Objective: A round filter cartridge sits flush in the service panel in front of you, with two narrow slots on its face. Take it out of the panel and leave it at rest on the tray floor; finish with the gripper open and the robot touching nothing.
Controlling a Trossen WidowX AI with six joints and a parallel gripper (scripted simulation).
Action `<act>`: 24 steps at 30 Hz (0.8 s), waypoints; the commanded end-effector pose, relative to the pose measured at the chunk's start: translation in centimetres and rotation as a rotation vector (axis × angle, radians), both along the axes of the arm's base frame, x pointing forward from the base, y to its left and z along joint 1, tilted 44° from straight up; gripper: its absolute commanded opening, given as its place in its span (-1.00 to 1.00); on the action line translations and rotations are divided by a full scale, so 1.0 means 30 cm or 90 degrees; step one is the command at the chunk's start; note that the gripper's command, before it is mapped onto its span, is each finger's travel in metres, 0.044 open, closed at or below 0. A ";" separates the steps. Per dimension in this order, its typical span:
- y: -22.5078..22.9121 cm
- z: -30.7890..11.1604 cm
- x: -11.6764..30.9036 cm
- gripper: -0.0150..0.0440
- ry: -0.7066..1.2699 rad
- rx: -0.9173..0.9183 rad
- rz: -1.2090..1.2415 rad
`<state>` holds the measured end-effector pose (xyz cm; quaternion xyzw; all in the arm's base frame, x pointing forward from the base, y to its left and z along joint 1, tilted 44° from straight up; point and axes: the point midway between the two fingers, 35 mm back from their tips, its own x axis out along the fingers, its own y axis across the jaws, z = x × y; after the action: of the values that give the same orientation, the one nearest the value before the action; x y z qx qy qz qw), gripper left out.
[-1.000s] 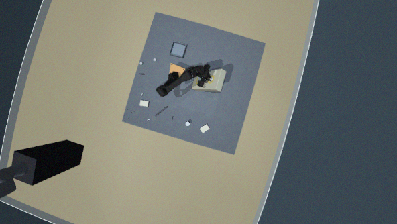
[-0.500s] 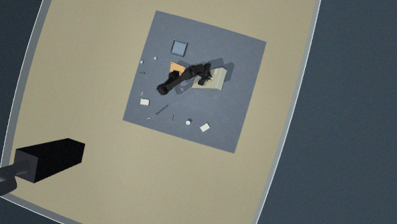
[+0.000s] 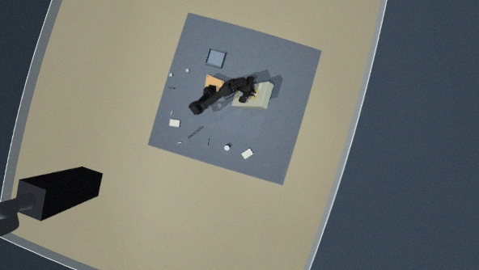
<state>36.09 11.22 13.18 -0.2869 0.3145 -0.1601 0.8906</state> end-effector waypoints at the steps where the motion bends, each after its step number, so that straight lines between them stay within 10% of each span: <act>1: 0.001 -0.002 0.000 -0.17 0.004 -0.001 0.003; 24: -0.016 -0.019 0.028 -0.17 0.003 -0.001 0.003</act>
<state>36.78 10.92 12.88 -0.2871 0.3130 -0.1593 0.8912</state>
